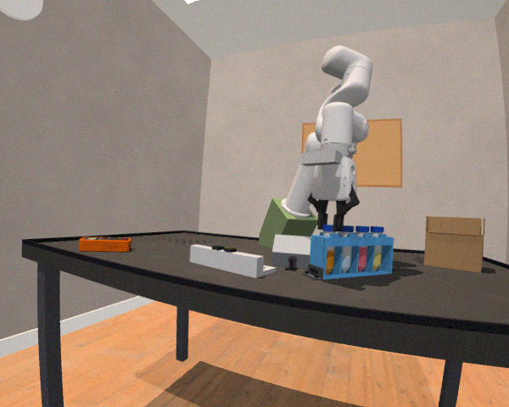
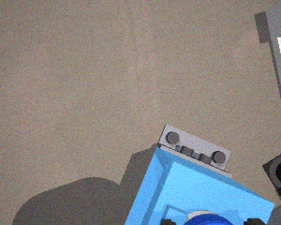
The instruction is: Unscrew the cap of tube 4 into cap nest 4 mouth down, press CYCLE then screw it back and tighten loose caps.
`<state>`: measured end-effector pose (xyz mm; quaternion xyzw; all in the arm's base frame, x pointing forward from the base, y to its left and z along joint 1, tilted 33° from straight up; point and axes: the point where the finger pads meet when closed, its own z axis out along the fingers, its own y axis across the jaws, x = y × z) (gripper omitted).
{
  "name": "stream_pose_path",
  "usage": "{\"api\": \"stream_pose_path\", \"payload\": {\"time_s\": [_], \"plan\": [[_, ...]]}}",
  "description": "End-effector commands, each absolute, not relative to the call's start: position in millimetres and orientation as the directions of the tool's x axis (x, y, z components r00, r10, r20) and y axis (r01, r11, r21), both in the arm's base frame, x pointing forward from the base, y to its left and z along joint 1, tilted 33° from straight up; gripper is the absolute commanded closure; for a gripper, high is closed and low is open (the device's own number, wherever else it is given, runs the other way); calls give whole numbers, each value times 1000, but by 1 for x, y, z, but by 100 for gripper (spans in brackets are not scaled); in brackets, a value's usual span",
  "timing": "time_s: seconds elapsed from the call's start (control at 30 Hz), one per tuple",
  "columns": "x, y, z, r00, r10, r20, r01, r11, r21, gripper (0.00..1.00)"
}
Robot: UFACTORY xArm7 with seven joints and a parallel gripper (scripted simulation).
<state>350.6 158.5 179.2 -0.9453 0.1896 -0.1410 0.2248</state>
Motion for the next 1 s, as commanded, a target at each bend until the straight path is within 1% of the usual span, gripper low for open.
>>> {"api": "stream_pose_path", "payload": {"time_s": [0.0, 0.1, 0.4, 0.43, 0.83, 0.93, 0.97], "plan": [[352, 158, 181, 930, -247, 270, -97, -877, -470, 100], [352, 158, 181, 933, -95, 346, 64, -905, -420, 100], [352, 158, 181, 933, -95, 346, 64, -905, -420, 100], [352, 158, 181, 933, -95, 346, 64, -905, -420, 54], [352, 158, 181, 933, -95, 346, 64, -905, -420, 54], [352, 158, 180, 920, -316, 232, -169, -854, -492, 54], [352, 158, 180, 910, -359, 206, -216, -837, -504, 54]]}}
